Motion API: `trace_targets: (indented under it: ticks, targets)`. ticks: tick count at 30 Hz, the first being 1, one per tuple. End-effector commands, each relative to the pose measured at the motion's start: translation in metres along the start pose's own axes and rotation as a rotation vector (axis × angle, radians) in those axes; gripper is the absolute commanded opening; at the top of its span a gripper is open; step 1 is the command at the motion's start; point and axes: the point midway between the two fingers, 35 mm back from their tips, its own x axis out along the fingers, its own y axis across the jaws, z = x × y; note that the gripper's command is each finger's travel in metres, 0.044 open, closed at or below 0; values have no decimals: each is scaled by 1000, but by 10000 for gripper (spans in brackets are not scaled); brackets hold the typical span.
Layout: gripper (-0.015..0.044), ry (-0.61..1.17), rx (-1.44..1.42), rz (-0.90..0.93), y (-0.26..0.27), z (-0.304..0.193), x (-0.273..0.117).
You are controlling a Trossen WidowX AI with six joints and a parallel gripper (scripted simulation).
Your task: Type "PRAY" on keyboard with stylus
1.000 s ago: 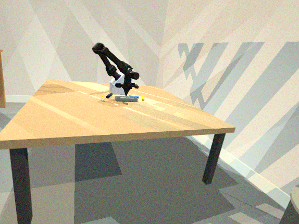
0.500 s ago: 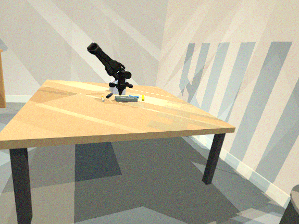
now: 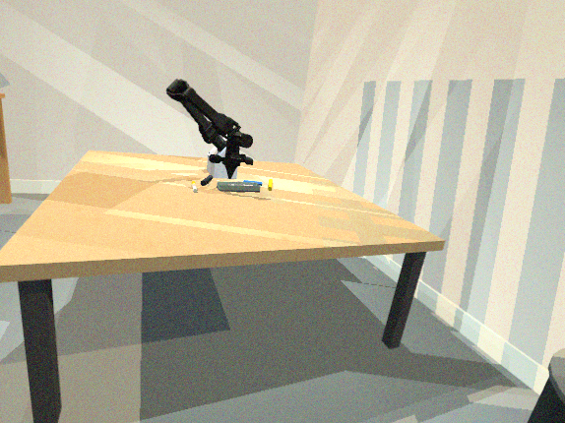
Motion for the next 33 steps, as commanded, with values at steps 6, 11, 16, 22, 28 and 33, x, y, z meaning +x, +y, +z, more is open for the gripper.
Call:
trace_targets:
  ticks: [6, 11, 16, 22, 28, 33]
  targets:
    - [0, 2, -1, 8, 43, 1, 0]
    - [0, 3, 1, 5, 73, -2, 0]
    - [0, 3, 1, 5, 73, -2, 0]
    - [0, 3, 1, 5, 73, -2, 0]
    - [0, 3, 1, 8, 73, -1, -58]
    - [0, 3, 1, 8, 73, -1, -60]
